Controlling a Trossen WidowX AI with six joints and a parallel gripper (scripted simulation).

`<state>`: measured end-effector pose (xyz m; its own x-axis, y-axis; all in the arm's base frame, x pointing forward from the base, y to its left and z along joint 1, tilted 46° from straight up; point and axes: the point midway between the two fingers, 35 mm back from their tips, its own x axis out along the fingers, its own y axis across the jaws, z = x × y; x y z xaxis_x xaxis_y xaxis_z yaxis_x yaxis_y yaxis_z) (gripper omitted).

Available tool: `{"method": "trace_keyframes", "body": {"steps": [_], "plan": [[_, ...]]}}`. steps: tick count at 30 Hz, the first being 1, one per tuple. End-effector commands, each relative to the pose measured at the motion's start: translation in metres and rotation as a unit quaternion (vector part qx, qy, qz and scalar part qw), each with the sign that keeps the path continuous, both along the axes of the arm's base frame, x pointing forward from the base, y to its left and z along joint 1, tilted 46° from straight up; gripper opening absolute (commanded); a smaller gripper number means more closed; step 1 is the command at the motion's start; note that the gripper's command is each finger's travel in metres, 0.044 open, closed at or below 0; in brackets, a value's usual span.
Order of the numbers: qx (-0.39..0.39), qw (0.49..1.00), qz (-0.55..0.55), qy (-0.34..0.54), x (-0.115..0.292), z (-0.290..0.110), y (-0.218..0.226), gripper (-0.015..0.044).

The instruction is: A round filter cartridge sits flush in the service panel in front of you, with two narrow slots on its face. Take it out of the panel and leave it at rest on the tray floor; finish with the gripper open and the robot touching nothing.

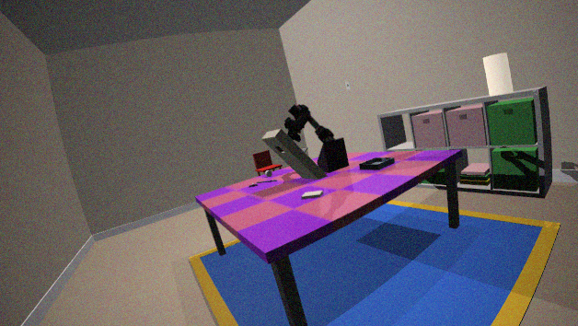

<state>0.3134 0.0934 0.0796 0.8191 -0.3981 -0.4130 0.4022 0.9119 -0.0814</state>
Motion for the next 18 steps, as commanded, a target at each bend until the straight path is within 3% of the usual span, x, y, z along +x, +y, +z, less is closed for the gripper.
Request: {"method": "trace_keyframes", "body": {"steps": [1, 18], "plan": [[-0.001, 1.000, 0.002, 0.003, 0.0004, -0.0006, 0.0006, 0.0100], [-0.001, 1.000, 0.002, 0.003, 0.0030, -0.0016, -0.0005, 0.0100]]}}
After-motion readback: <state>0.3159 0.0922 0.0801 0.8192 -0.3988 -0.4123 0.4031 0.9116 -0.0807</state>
